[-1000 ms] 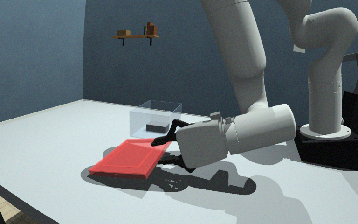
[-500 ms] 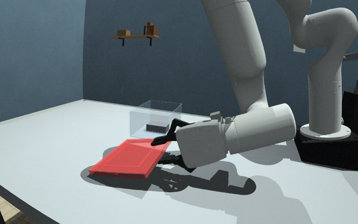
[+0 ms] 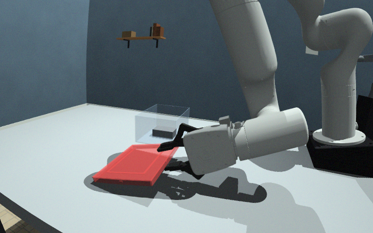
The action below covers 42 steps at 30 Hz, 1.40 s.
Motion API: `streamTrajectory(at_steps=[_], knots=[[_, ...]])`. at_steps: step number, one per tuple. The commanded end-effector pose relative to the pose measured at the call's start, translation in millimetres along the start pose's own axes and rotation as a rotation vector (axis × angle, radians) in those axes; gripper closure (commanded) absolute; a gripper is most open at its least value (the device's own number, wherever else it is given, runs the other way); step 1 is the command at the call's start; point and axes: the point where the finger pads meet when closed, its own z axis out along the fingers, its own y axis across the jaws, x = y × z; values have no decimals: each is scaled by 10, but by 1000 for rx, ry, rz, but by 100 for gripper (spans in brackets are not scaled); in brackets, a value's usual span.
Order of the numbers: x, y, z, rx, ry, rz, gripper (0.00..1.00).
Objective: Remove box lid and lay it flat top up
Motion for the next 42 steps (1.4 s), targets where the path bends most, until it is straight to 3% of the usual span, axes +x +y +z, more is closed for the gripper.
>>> streamTrajectory(at_steps=[1, 42], knots=[[-3, -7, 1, 1, 0, 1, 52], [-3, 57, -178, 1, 0, 1, 52]])
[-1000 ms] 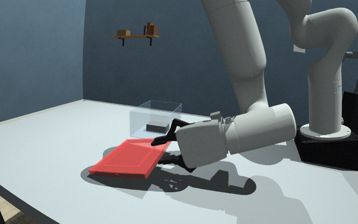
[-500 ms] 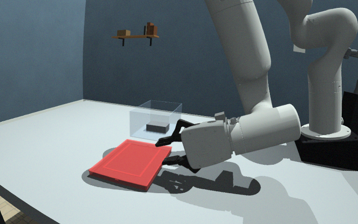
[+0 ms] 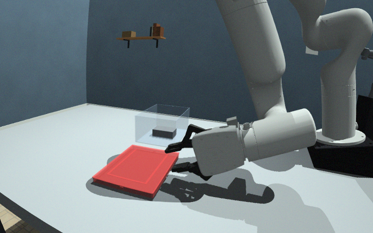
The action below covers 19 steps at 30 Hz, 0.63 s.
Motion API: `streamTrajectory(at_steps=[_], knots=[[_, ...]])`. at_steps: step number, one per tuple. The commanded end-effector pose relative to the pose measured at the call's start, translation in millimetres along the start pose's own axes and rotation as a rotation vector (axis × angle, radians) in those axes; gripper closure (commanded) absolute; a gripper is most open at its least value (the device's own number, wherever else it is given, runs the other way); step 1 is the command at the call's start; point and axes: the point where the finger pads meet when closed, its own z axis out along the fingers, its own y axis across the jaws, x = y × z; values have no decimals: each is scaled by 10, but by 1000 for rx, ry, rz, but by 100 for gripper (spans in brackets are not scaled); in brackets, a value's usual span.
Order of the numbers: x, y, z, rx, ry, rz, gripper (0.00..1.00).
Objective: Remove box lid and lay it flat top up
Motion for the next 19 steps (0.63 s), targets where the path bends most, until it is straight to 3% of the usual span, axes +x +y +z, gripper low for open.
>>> streamTrajectory(at_steps=[1, 19], knots=[[-3, -13, -3, 1, 0, 1, 52], [-3, -78, -28, 1, 0, 1, 52]])
